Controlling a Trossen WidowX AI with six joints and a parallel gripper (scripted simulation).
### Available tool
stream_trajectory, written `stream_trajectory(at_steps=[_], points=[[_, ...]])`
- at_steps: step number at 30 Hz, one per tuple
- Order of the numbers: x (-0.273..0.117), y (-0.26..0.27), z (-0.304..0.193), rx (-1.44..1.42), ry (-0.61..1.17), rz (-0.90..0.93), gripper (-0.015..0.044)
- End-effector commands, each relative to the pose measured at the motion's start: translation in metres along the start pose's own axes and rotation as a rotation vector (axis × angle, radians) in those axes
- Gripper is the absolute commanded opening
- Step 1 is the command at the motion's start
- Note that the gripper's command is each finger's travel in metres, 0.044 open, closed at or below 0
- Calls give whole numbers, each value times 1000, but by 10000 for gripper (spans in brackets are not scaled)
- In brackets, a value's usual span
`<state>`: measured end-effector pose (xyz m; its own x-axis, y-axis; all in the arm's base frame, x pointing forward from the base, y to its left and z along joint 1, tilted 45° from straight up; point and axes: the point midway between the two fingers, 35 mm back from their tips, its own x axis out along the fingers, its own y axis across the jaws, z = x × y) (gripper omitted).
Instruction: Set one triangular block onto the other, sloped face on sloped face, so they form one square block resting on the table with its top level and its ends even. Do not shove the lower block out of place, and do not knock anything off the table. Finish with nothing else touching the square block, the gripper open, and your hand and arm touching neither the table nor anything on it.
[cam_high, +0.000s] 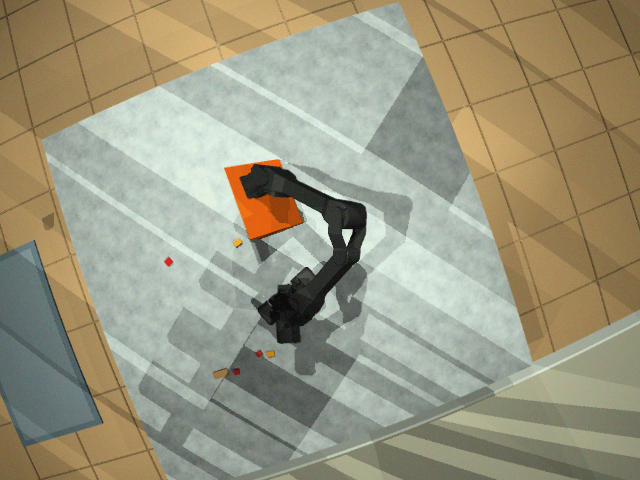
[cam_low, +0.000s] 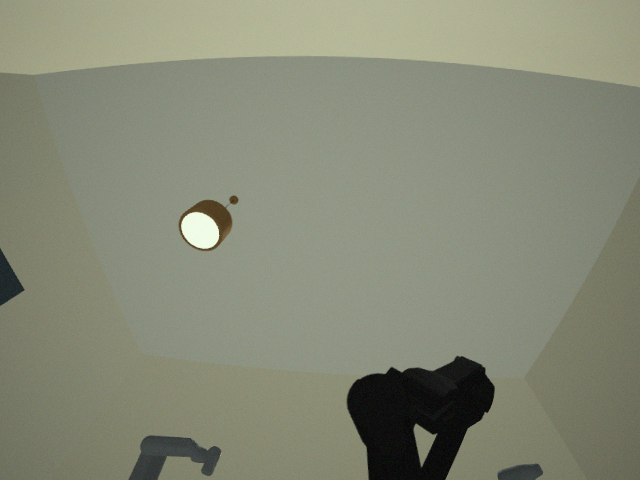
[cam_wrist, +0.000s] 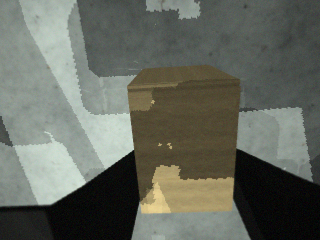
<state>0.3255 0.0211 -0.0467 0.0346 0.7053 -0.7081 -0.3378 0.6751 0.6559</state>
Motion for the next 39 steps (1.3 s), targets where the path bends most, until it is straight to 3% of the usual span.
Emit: stream_trajectory(at_steps=[1,14,31,39], points=[[1,0,0,5,-3,4,0],[1,0,1,5,-1,4,0],[1,0,0,1,0,0,440],[-2,0,1,1,0,-1,440]])
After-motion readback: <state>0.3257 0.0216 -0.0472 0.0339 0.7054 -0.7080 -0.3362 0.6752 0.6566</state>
